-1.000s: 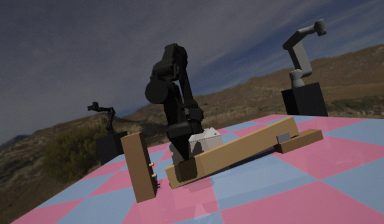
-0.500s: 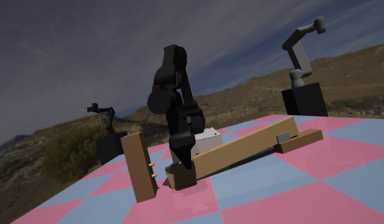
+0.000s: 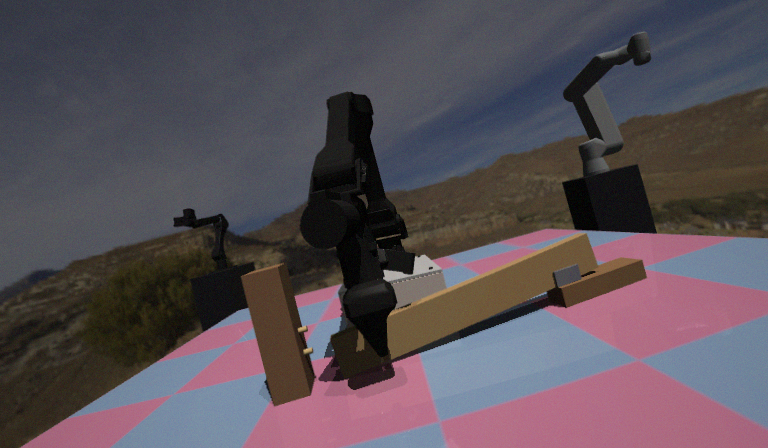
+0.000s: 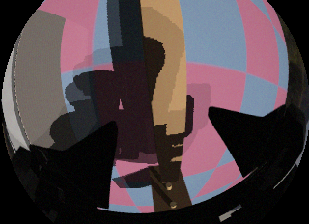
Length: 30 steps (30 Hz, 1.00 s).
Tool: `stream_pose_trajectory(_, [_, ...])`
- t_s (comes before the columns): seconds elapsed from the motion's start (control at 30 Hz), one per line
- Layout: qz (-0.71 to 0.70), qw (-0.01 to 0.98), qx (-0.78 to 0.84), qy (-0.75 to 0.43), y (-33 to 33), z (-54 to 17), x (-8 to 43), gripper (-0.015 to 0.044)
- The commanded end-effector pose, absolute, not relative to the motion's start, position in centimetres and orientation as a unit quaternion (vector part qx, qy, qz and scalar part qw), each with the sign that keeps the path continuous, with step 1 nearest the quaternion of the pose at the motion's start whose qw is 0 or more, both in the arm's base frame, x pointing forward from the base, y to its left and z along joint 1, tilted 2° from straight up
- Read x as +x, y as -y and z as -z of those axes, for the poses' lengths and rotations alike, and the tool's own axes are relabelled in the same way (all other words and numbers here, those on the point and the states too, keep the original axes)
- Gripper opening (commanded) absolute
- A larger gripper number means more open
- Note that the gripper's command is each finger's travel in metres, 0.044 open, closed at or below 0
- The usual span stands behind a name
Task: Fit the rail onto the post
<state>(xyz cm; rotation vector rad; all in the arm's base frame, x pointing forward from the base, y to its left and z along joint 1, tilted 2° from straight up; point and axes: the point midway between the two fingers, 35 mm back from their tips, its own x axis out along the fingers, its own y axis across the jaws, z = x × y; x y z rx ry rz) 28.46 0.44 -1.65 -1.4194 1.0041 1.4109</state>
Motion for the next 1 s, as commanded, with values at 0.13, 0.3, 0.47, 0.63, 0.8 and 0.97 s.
stream_pose_trajectory(0.13, [-0.569,0.437,-0.569,-0.403,-0.56,2.92,28.29,0.044])
stream_pose_trajectory(0.3, [-0.569,0.437,-0.569,-0.402,-0.57,3.29,28.24,0.0414])
stream_pose_trajectory(0.47, [-0.569,0.437,-0.569,-0.402,-0.57,3.29,28.24,0.0282])
stream_pose_trajectory(0.63, [-0.569,0.437,-0.569,-0.402,-0.57,3.29,28.24,0.0151])
stream_pose_trajectory(0.8, [-0.569,0.437,-0.569,-0.402,-0.57,3.29,28.24,0.0059])
stream_pose_trajectory(0.97, [-0.569,0.437,-0.569,-0.402,-0.57,3.29,28.24,0.0026])
